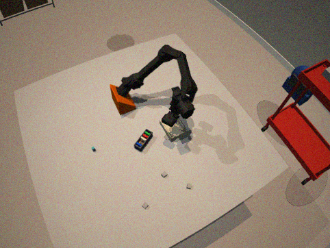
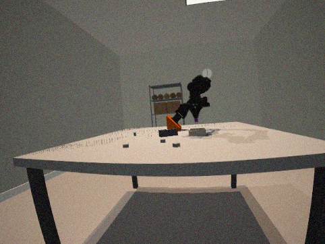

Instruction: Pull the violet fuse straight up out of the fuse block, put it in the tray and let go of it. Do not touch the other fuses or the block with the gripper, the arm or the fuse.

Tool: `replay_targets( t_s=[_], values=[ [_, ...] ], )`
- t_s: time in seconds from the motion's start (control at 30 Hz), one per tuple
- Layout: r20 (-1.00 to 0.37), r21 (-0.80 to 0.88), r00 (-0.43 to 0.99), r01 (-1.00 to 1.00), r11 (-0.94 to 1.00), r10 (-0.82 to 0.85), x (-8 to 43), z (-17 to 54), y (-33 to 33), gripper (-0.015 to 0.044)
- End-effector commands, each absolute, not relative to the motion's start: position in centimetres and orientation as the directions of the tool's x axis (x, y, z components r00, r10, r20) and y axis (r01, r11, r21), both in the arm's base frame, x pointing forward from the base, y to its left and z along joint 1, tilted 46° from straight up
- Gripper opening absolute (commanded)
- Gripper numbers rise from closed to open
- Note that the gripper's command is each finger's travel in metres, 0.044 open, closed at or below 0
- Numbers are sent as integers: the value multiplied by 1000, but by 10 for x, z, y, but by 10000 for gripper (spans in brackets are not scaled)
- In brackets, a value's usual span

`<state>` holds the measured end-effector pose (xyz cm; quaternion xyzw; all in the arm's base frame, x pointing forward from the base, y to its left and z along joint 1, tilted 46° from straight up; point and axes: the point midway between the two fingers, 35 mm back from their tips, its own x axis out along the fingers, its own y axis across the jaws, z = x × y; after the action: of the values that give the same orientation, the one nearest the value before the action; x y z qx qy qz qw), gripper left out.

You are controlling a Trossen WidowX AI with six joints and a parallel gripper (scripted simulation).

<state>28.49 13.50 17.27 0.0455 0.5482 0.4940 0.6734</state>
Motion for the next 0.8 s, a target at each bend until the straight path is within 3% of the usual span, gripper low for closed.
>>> replay_targets(
  t_s=[0.0,0.77],
  values=[
    [-691,607,-91,-613,506,717,284,170,140,0],
    [-689,608,-91,-613,505,719,280,147,164,0]
  ],
)
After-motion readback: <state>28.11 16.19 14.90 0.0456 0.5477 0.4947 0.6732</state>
